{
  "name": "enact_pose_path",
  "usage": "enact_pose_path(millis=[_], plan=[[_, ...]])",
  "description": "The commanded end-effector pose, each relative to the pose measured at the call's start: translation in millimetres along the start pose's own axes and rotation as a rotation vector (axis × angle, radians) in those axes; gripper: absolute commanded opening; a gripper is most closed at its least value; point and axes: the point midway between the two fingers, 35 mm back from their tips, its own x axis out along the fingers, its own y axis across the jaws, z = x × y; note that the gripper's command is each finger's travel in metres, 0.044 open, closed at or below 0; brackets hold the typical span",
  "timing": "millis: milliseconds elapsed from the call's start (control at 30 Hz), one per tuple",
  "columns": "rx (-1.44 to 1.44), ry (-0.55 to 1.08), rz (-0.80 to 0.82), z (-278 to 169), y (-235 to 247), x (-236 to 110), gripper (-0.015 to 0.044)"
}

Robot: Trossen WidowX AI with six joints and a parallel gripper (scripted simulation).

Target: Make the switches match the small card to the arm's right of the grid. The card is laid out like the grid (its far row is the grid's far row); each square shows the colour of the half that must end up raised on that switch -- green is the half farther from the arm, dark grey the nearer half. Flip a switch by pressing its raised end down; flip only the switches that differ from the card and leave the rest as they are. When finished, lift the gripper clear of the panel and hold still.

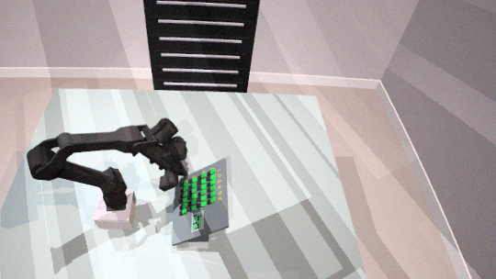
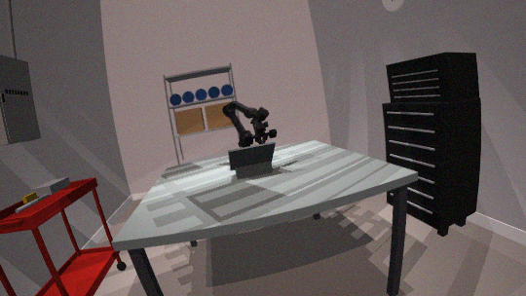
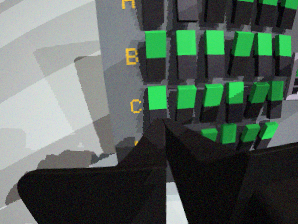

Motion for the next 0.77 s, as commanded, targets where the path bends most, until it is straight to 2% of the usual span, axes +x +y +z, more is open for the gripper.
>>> enact_pose_path(millis=[0, 167, 467, 733], plan=[[0.01, -0.028, 0.005, 1.4, -2.1, -28.8, 0.0], [0.01, -0.024, 0.004, 2.5, -6.3, -28.8, 0.0], [0.006, -0.028, 0.0, 11.6, -56.6, -35.8, 0.0], [0.006, -0.029, 0.0, 11.8, -57.6, -36.1, 0.0]])
